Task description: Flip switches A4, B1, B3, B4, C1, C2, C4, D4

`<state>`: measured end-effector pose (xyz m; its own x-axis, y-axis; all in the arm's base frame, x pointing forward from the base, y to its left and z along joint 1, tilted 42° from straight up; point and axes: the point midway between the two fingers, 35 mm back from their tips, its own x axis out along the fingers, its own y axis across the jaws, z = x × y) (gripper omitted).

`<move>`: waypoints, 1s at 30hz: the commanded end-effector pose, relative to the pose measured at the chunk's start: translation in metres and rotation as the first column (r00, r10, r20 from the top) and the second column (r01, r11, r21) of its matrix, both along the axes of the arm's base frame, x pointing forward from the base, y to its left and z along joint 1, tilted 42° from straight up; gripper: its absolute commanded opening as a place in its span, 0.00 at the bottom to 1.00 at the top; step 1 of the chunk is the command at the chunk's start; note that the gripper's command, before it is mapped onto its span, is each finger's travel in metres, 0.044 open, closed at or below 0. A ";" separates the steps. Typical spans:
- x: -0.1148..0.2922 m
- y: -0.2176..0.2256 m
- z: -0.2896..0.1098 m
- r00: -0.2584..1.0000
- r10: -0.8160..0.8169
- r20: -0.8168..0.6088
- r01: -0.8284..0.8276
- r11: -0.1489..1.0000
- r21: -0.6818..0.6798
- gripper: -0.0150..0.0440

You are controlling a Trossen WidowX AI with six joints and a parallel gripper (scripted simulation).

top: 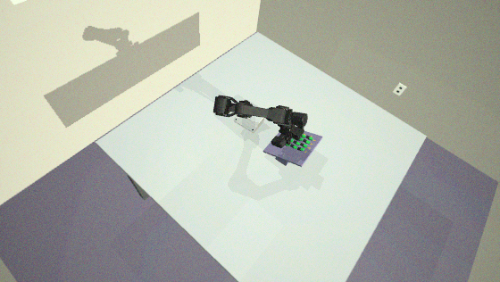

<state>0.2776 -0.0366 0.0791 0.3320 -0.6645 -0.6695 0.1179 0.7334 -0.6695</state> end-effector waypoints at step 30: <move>-0.080 0.033 0.020 1.000 0.019 0.003 -0.019 1.000 0.000 0.25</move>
